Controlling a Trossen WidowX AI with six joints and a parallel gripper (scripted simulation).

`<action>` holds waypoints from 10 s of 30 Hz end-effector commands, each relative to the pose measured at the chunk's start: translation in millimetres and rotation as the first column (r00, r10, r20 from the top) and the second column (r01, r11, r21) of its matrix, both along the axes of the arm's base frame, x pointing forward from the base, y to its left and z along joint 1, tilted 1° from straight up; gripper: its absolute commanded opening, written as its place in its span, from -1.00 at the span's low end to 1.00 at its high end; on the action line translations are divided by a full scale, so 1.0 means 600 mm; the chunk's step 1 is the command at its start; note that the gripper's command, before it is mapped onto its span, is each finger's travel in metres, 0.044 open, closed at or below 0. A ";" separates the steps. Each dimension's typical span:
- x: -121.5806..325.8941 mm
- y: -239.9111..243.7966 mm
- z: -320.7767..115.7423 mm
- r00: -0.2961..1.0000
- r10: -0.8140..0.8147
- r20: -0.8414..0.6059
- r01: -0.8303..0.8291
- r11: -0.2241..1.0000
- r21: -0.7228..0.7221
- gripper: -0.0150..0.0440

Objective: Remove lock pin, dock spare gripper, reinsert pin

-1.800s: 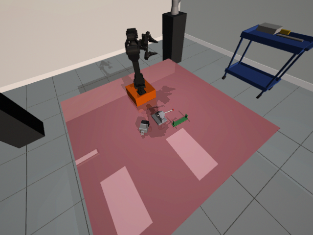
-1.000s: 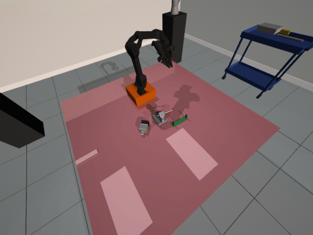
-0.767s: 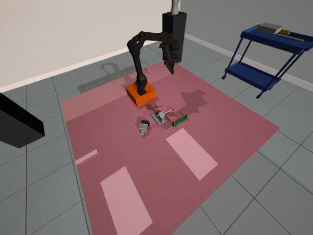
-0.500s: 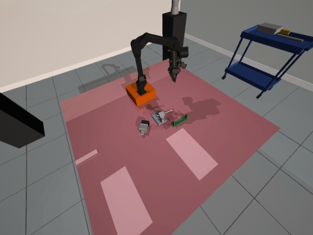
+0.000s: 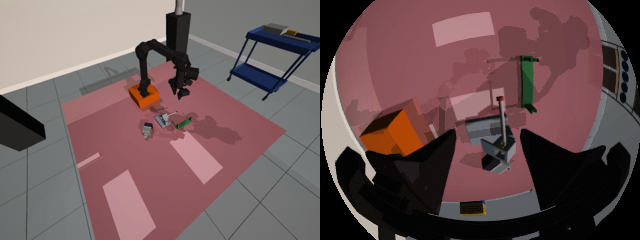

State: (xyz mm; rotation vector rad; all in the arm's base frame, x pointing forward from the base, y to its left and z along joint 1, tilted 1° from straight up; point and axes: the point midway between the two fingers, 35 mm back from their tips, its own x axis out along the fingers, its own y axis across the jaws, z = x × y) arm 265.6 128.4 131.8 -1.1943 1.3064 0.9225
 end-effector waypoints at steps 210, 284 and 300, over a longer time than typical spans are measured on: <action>0.069 0.051 -0.151 0.982 0.176 -0.068 -0.147 0.940 0.309 -0.49; 0.228 0.125 -0.223 0.988 0.153 -0.012 -0.140 0.935 0.325 -0.49; 0.229 0.125 -0.242 0.988 0.153 0.000 -0.144 0.934 0.328 -0.49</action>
